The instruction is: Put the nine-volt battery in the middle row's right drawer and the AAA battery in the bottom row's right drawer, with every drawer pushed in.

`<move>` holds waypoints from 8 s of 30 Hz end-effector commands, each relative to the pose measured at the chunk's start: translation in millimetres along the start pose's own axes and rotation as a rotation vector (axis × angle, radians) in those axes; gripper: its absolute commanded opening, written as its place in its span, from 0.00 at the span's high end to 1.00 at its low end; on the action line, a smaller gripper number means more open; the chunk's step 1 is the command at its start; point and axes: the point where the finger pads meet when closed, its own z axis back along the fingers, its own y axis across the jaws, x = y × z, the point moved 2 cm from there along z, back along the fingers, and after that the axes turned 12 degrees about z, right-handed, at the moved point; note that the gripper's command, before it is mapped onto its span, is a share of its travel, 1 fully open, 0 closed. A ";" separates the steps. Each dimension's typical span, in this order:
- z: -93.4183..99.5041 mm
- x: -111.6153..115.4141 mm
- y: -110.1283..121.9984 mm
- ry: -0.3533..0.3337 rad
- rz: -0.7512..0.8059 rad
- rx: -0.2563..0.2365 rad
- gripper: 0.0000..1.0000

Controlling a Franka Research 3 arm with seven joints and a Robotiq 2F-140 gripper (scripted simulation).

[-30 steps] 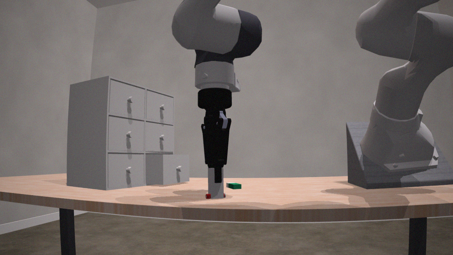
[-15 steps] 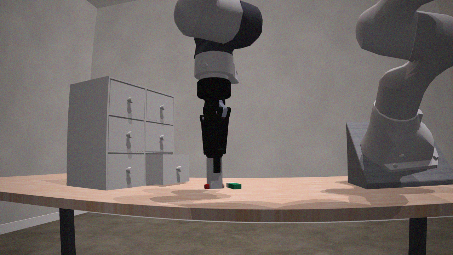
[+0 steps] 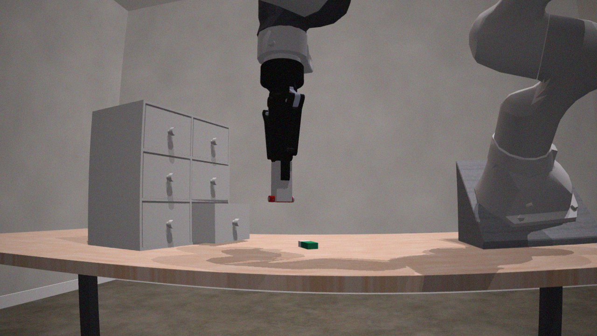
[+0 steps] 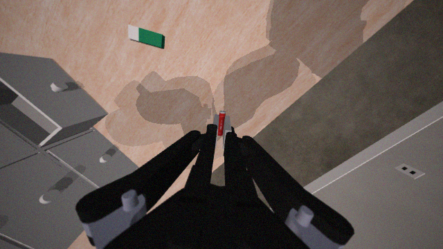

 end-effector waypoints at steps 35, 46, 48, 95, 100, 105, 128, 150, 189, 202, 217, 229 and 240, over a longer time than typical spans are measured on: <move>7.6 -2.2 -9.9 0.019 -0.086 -0.024 0.97; 13.1 -2.1 -21.2 0.022 -0.123 -0.043 0.97; 13.1 -2.1 -21.2 0.022 -0.123 -0.043 0.97; 26.3 -11.2 -63.7 0.034 -0.275 -0.092 0.97; 26.3 -11.2 -63.7 0.034 -0.275 -0.092 0.97; 27.9 -15.9 -74.6 0.037 -0.317 -0.099 0.97; 29.2 -29.3 -98.8 0.042 -0.413 -0.106 0.97; 27.4 -47.9 -123.9 0.044 -0.522 -0.103 0.97; 18.9 -122.1 -188.6 0.014 -0.872 -0.014 0.97; 32.5 -121.9 -188.5 0.013 -0.872 -0.014 0.97; 31.3 -123.7 -185.0 -0.062 -0.871 -0.071 0.97; 27.3 -128.9 -175.3 -0.266 -0.860 -0.225 0.97; 20.4 -135.4 -163.4 -0.529 -0.834 -0.422 0.97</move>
